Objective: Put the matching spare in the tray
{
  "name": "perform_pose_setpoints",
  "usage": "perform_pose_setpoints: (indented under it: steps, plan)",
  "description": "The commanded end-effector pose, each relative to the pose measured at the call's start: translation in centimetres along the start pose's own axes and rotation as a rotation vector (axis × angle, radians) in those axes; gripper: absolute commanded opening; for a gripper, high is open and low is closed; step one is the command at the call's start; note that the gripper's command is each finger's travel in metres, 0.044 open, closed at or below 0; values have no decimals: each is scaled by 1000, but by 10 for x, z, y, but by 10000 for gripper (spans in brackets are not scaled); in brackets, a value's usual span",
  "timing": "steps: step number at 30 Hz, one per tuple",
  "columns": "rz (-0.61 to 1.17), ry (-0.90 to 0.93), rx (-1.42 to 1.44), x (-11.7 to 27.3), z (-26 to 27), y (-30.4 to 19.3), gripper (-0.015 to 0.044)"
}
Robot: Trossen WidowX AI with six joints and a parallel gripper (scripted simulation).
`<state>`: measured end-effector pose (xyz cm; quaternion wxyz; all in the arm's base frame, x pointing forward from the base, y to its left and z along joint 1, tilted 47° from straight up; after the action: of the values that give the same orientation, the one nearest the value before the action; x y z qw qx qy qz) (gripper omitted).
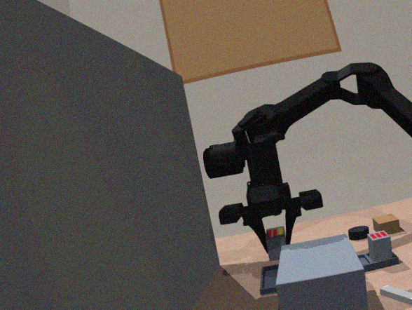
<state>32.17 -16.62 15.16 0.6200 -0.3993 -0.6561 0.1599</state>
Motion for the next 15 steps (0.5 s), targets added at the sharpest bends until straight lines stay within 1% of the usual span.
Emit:
perform_pose_setpoints:
  steps: [1,15]
  plan:
    - [5,2,6,-5,2,-1,0]
    - [9,5,7,-17,3,-2,0]
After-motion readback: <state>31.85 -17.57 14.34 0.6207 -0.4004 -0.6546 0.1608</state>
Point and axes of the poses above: the point midway between the two fingers, 35 mm back from their tips, its own x axis back along the fingers, its own z axis across the jaws, y = z × x, the point moved 2 cm from there along x, back along the fingers, and after that the axes turned 11 degrees about -x, right-handed, at the moved point
